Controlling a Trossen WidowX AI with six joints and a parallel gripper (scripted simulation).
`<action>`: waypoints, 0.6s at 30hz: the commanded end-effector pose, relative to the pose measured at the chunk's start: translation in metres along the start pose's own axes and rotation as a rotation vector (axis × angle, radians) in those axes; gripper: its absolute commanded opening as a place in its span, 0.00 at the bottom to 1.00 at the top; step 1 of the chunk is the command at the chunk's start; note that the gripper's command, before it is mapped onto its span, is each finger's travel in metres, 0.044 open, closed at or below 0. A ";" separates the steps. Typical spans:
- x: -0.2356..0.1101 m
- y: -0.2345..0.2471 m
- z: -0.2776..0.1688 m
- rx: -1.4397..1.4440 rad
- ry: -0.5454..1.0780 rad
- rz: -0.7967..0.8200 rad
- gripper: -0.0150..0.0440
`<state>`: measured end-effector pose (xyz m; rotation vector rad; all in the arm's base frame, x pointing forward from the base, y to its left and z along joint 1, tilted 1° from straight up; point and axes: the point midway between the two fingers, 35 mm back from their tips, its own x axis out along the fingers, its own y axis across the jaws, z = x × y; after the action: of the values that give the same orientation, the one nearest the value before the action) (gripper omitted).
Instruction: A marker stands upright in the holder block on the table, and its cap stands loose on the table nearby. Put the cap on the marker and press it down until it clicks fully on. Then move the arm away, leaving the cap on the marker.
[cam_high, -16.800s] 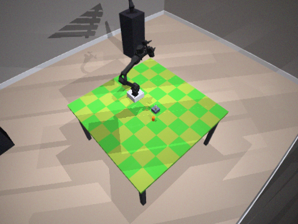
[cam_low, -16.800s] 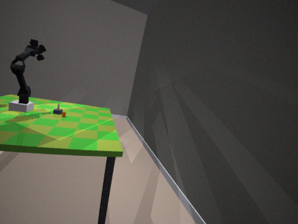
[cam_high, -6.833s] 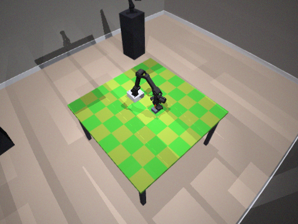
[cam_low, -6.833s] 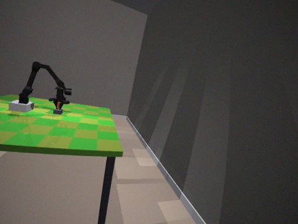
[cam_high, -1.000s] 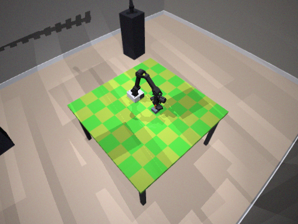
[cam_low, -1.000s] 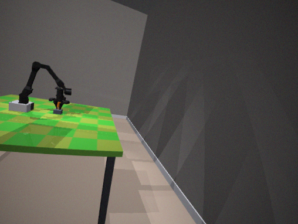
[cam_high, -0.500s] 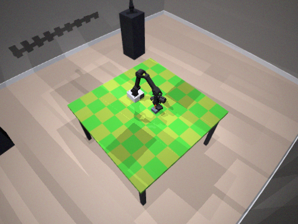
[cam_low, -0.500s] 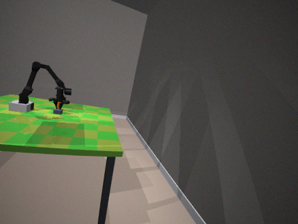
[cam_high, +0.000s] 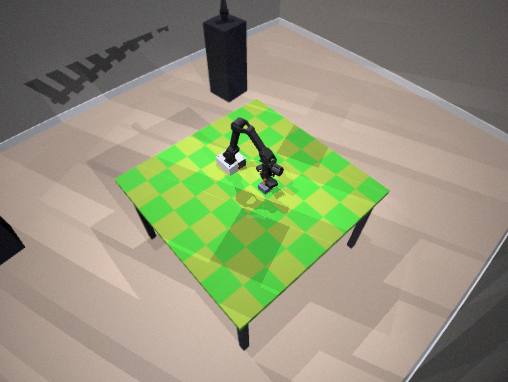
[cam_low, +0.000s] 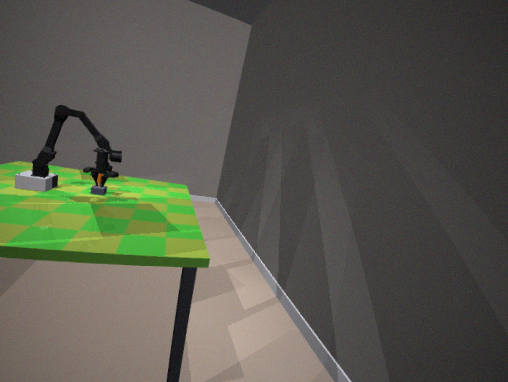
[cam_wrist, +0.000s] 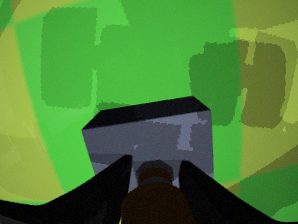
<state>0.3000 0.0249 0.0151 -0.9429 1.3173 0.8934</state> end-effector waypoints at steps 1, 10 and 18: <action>0.005 0.002 0.000 0.004 0.002 0.005 0.25; 0.005 0.002 0.000 0.004 0.002 0.005 0.25; 0.000 0.000 0.000 0.000 0.000 0.000 0.39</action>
<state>0.3006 0.0249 0.0162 -0.9442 1.3129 0.8908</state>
